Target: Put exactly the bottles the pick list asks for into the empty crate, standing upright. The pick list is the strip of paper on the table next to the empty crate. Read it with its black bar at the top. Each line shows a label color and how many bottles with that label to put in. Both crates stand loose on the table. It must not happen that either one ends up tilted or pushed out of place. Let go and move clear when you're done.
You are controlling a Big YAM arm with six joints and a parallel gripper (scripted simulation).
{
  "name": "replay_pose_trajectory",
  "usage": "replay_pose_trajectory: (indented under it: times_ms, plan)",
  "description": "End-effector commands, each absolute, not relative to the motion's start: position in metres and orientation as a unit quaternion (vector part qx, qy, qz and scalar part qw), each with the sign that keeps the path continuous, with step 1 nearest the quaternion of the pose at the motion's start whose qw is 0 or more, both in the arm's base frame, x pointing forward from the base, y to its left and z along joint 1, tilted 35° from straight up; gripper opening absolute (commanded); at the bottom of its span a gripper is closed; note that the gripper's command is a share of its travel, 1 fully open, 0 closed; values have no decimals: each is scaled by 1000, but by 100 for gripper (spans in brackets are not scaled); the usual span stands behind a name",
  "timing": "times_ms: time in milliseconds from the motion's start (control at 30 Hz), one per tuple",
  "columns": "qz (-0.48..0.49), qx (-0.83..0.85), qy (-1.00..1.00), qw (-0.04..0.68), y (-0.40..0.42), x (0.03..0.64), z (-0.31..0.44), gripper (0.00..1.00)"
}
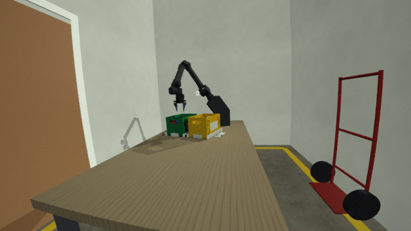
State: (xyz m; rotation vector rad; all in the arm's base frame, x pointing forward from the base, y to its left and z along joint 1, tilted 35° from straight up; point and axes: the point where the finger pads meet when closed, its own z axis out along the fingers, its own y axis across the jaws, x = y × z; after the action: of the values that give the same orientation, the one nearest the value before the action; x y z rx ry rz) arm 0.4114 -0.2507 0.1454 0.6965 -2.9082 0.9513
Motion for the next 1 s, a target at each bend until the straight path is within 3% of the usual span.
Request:
replay_pose_trajectory:
  times_ms: [0,967]
  plan:
    - [309,215,-927,-5,-259,412,160,61]
    - [301,221,-928,6,-276,413,114,61]
